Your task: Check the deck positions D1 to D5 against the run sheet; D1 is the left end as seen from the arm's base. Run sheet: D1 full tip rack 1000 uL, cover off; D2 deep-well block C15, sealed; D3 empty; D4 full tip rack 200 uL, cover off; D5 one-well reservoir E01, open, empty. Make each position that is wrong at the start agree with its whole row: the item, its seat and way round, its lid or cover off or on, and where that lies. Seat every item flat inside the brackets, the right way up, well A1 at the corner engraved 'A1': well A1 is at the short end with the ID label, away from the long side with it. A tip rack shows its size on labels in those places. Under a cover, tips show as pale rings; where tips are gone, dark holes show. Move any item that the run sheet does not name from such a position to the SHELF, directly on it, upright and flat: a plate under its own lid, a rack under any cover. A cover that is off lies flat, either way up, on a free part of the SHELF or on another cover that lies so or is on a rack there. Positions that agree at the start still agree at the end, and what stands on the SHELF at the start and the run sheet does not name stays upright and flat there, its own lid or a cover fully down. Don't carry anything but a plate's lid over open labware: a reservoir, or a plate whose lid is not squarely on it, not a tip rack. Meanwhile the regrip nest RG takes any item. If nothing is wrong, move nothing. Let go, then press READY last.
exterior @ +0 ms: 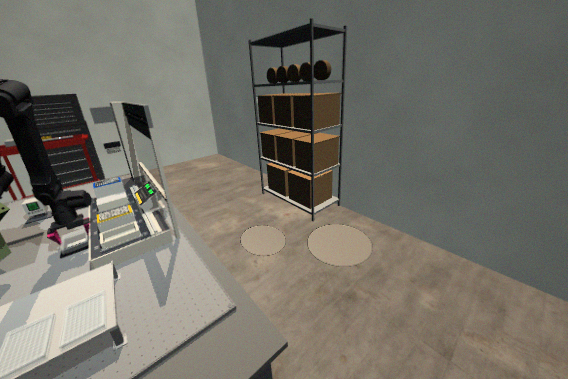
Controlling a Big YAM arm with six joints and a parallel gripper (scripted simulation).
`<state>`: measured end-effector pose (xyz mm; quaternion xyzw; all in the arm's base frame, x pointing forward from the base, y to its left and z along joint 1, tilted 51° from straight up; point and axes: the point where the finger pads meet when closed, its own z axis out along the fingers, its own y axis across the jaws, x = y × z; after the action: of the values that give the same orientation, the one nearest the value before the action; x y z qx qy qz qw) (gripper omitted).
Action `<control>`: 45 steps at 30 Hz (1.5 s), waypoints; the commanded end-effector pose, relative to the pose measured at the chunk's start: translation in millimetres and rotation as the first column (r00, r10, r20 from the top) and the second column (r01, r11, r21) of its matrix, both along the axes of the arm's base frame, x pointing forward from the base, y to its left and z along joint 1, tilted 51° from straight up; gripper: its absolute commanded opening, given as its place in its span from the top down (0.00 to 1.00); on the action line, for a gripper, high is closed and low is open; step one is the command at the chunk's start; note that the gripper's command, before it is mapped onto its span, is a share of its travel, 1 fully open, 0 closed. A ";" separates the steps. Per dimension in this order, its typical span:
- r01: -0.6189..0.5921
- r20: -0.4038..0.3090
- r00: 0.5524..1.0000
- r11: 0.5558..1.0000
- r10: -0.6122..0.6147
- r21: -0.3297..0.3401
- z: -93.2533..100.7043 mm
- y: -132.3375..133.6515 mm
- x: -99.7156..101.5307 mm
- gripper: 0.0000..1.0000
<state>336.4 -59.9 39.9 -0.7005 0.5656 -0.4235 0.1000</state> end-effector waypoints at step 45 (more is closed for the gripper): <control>0.001 -0.005 1.000 1.000 -0.001 -0.006 -1.9 -5.0 5.5 0.00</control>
<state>334.0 -61.1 37.6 -0.6998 0.5671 -0.4228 0.0989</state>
